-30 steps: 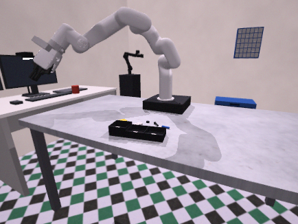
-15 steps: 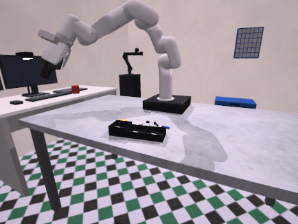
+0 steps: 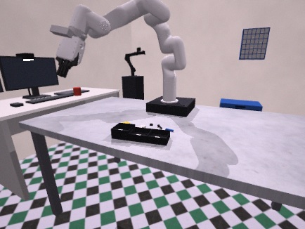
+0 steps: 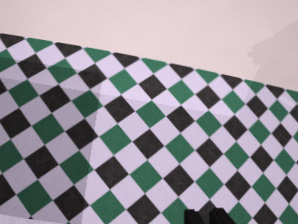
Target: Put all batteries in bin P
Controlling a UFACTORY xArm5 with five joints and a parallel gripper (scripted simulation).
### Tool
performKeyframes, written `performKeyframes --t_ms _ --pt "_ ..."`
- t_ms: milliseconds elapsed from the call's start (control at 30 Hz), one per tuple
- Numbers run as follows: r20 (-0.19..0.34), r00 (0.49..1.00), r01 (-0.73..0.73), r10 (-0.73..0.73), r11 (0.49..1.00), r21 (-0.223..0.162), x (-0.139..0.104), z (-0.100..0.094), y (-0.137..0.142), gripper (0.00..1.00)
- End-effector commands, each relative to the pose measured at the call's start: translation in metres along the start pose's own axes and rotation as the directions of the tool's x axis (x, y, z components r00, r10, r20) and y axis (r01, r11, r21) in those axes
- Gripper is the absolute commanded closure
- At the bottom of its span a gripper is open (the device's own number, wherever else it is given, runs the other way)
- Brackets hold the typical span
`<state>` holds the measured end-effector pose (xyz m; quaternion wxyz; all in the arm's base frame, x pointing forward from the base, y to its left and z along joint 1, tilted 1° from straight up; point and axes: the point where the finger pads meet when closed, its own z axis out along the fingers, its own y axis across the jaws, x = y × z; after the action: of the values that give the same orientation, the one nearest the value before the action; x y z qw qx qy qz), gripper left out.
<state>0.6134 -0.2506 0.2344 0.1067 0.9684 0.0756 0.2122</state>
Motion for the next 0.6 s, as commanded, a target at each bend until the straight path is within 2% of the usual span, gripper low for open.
performKeyframes --t_ms 0,133,200,267,500,567 --pt "0.044 0.999 -0.030 0.027 0.998 0.054 -0.001 -0.012 -0.021 0.91" --pt "0.044 0.999 -0.030 0.027 0.998 0.054 -0.006 -0.025 -0.050 0.91" --pt "0.044 0.999 -0.030 0.027 0.998 0.054 -0.006 -0.025 -0.050 0.91" --pt "0.100 0.994 -0.059 0.049 0.993 0.098 -0.010 -0.032 -0.064 0.91" --pt "0.100 0.994 -0.059 0.049 0.993 0.098 -0.017 -0.045 -0.091 0.91" --pt "0.161 0.985 -0.088 0.066 0.987 0.133 -0.023 -0.053 -0.105 0.91"
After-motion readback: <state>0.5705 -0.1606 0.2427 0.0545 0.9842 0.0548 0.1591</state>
